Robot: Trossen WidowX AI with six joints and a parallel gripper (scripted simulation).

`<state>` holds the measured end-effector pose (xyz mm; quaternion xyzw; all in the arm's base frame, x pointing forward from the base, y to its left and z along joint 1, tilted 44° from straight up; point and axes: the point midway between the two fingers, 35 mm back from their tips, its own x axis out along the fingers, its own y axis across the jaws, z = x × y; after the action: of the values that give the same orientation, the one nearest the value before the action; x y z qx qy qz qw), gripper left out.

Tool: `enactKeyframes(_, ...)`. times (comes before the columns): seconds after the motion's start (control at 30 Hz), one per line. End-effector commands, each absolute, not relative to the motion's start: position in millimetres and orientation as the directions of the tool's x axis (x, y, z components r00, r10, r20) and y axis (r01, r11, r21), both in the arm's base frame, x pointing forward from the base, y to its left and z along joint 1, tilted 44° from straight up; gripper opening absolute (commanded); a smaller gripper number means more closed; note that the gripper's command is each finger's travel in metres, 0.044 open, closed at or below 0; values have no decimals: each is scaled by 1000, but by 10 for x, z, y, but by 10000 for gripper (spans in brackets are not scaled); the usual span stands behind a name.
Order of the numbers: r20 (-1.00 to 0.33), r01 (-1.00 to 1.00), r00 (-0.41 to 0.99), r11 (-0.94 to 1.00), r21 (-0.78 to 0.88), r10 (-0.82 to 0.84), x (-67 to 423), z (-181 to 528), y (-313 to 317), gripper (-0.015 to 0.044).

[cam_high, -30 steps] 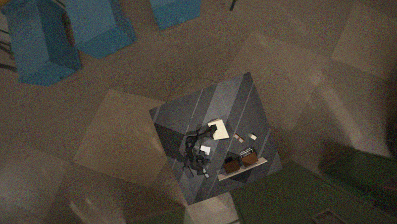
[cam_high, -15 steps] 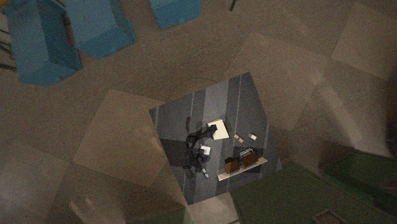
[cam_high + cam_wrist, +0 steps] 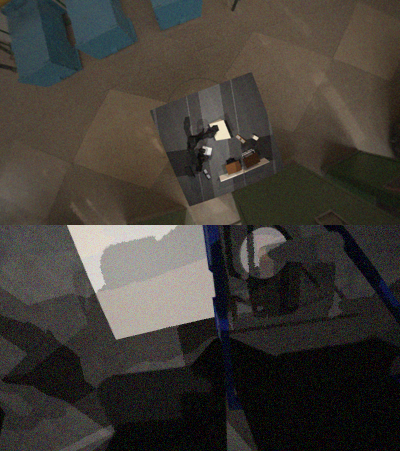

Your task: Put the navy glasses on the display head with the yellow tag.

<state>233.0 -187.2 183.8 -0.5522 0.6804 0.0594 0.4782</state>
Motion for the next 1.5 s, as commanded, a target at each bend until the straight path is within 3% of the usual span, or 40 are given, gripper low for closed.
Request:
enactKeyframes(0.0,-717,-806,76,380,-453,-693,2312,1852,-1870,0)
enactKeyframes(1.47,-716,-807,75,380,-453,-694,2043,1894,-1941,0)
